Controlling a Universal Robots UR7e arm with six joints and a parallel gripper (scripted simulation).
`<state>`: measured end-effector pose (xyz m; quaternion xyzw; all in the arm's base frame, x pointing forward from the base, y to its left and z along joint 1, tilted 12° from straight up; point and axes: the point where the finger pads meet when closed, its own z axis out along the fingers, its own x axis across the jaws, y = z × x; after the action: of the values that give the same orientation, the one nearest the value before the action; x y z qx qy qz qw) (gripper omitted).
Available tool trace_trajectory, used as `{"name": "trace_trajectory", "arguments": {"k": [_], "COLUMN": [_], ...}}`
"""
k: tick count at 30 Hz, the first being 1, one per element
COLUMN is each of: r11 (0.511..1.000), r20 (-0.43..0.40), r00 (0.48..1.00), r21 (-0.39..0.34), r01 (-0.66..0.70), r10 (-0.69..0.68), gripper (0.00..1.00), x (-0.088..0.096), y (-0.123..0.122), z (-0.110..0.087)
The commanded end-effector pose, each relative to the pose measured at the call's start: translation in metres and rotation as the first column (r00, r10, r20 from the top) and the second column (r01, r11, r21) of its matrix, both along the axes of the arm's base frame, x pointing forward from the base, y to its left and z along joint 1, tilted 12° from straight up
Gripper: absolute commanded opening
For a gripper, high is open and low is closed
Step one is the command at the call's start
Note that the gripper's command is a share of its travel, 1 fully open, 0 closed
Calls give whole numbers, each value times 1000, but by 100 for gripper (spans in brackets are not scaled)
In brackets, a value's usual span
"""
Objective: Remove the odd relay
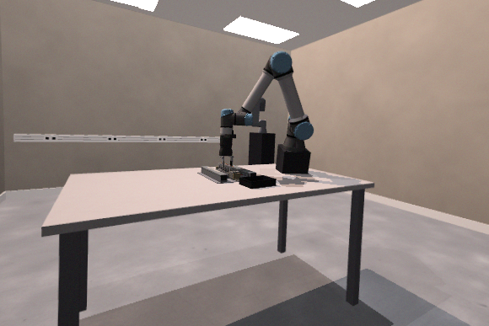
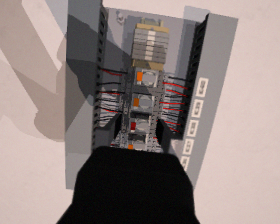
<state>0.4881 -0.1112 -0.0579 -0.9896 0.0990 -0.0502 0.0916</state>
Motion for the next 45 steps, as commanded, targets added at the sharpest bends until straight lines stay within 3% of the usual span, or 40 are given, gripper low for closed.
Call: {"name": "trace_trajectory", "arguments": {"k": [1,14,45], "r11": [1000,1000,1000], "r20": [0,0,0], "r00": [1000,1000,1000], "r21": [0,0,0], "r01": [-1,-1,-1], "r10": [1,1,1], "gripper": [98,98,98], "x": [0,2,2], "y": [3,4,5], "z": [-5,-15,-16]}}
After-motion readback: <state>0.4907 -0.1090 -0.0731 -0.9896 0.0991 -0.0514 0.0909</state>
